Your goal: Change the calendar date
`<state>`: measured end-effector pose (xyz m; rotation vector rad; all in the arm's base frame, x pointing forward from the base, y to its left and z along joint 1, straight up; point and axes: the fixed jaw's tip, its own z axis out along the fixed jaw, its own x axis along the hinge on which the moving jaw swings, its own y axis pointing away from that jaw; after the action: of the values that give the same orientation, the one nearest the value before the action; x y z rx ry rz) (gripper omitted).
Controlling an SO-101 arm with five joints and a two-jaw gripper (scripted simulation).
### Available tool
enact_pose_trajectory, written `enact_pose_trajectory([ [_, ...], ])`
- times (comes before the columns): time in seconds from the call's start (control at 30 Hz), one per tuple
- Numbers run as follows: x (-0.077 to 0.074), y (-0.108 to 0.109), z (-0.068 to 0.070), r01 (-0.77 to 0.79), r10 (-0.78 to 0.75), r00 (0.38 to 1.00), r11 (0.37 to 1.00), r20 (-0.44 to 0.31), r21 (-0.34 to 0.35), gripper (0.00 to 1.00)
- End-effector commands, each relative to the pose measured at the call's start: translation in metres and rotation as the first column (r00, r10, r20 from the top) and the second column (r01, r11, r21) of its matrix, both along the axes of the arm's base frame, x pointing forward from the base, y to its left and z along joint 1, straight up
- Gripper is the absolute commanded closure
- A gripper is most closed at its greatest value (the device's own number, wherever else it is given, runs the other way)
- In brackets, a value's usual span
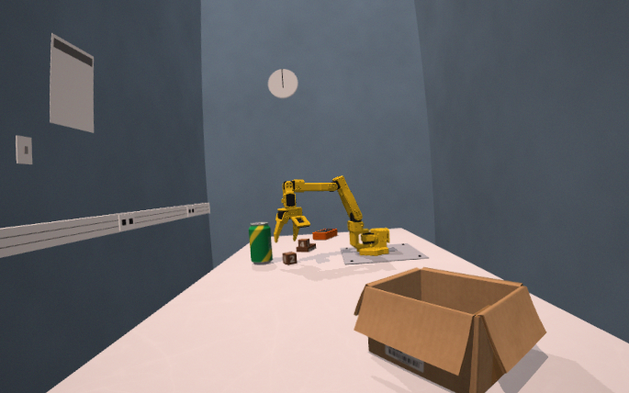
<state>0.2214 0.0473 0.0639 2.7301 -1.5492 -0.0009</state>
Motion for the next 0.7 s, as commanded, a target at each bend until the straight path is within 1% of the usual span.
enact_pose_trajectory([
  [0.0, 0.003, -0.001, 0.01, 0.0, 0.0, 0.999, 1.0, 0.045, 0.011, 0.64],
  [0.13, 0.006, -0.001, 0.026, -0.001, -0.002, 0.993, 1.0, 0.119, 0.027, 0.64],
  [0.3, 0.008, 0.0, 0.055, -0.008, -0.008, 0.966, 0.998, 0.258, 0.058, 0.65],
  [0.37, 0.008, 0.0, 0.055, -0.008, -0.008, 0.966, 0.998, 0.258, 0.058, 0.65],
  [0.53, 0.006, -0.001, 0.084, -0.018, -0.018, 0.92, 0.996, 0.391, 0.087, 0.65],
  [0.67, 0.003, -0.001, 0.1, -0.025, -0.025, 0.889, 0.995, 0.458, 0.101, 0.65],
])
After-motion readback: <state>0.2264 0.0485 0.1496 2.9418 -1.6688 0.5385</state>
